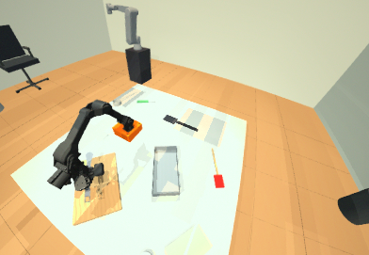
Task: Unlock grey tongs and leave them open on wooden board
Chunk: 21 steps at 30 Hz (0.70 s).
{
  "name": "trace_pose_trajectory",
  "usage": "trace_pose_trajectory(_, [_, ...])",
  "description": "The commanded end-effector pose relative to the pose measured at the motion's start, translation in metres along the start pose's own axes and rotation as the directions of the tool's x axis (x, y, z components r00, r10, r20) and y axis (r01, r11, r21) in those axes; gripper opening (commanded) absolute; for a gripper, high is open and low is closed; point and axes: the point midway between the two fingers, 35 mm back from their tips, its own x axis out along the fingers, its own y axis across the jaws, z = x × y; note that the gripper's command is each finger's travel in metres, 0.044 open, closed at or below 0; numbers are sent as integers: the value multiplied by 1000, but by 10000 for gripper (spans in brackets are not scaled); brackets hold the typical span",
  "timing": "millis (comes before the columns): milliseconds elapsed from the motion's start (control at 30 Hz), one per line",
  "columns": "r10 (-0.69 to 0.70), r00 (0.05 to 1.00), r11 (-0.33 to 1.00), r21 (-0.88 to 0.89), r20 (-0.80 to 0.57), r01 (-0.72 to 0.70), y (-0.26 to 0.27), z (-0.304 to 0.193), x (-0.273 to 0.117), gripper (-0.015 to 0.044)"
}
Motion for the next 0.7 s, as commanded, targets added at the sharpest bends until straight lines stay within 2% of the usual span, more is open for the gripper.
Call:
trace_pose_trajectory(0, [-1,1000,1000,0,-7,1,0,-1,9,-150])
trace_pose_trajectory(667, [0,1000,1000,0,-7,0,1,-3,41,-150])
